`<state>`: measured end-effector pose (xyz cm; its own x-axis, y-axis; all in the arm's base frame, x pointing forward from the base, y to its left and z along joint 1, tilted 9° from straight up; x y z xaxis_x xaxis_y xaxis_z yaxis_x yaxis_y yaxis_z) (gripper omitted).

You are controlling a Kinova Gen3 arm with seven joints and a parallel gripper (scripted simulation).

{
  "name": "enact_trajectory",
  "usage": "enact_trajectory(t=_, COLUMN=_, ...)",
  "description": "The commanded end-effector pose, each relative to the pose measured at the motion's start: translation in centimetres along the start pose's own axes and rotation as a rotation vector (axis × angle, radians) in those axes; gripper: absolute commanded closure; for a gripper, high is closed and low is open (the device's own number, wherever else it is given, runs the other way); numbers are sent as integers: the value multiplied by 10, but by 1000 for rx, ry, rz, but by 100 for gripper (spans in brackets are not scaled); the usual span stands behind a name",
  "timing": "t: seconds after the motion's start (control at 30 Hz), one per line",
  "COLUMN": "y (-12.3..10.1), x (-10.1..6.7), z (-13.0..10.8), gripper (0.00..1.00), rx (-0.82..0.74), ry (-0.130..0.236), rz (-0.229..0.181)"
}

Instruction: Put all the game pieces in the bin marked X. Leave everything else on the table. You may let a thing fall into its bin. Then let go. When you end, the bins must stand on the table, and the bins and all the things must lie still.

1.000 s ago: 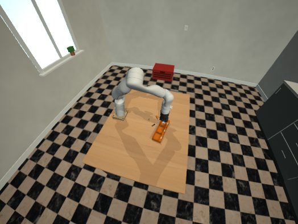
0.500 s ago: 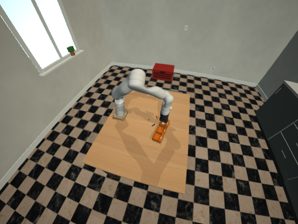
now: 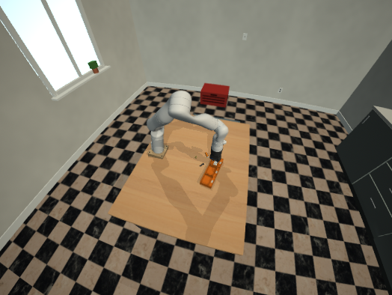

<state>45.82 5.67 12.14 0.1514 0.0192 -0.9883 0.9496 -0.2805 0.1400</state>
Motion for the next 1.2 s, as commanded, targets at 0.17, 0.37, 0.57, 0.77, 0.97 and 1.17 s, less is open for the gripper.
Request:
enact_trajectory(t=0.17, y=0, x=0, z=0, gripper=35, rx=-2, ry=1, rz=1)
enact_trajectory(t=0.37, y=0, x=-17, z=0, gripper=35, rx=-4, ry=0, rz=0)
enact_trajectory(t=0.57, y=0, x=-30, z=0, gripper=35, rx=-4, ry=0, rz=0)
enact_trajectory(t=0.77, y=0, x=-28, z=0, gripper=35, rx=-2, ry=1, rz=1)
enact_trajectory(t=0.97, y=0, x=-28, z=0, gripper=35, rx=-2, ry=1, rz=1)
enact_trajectory(t=1.17, y=0, x=-28, z=0, gripper=35, rx=-2, ry=1, rz=1)
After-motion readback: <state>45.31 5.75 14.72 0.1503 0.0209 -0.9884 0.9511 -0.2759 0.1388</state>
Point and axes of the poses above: the point where the finger pads meet when closed, its own x axis out along the fingers, its own y axis across the jaws, z = x × y, the point moved 3 cm from there along -x, back along the fingers, and after that the axes turned 12 degrees about x, right-handed, at the moved point
